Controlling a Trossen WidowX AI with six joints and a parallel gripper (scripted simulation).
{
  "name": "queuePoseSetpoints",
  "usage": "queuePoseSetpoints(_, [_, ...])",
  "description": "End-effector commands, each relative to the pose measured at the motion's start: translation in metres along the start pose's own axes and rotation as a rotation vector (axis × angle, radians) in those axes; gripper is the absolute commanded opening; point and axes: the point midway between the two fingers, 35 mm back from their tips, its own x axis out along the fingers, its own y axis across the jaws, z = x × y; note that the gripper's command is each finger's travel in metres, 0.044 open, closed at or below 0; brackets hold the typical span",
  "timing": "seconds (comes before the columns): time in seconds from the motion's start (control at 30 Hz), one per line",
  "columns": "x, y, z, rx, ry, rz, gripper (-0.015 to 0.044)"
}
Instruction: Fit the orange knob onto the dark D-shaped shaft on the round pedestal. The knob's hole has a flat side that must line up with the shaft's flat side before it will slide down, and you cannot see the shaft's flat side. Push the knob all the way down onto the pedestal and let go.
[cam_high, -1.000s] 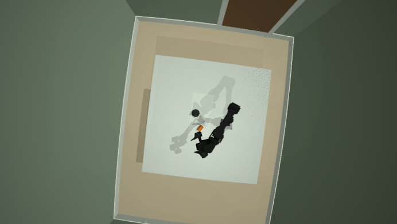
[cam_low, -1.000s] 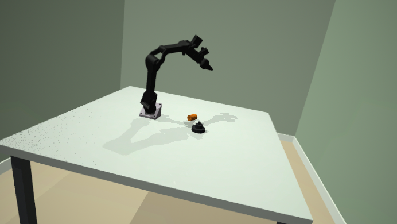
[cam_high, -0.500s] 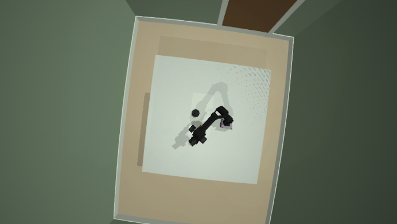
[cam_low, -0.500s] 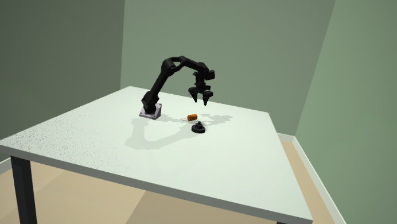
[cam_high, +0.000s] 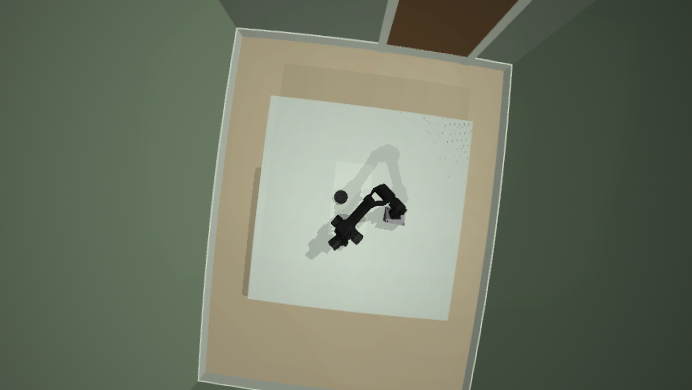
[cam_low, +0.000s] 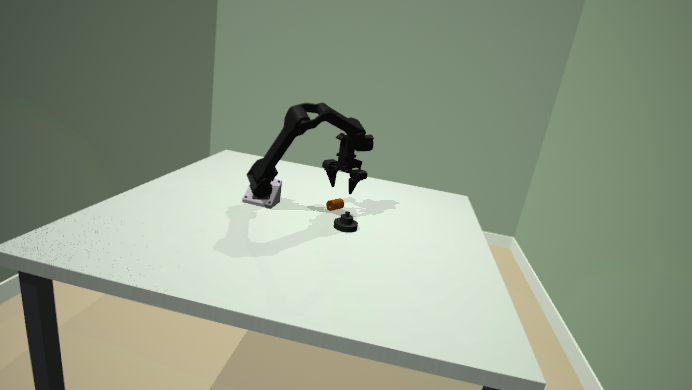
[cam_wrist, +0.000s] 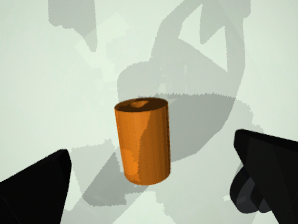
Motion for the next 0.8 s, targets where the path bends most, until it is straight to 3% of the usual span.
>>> queuePoseSetpoints(0.0, [0.019,0.001,-0.004,-0.007,0.016,0.006,0.0440])
queuePoseSetpoints(0.77, [0.049,0.001,-0.005,-0.007,0.016,0.005,0.0440])
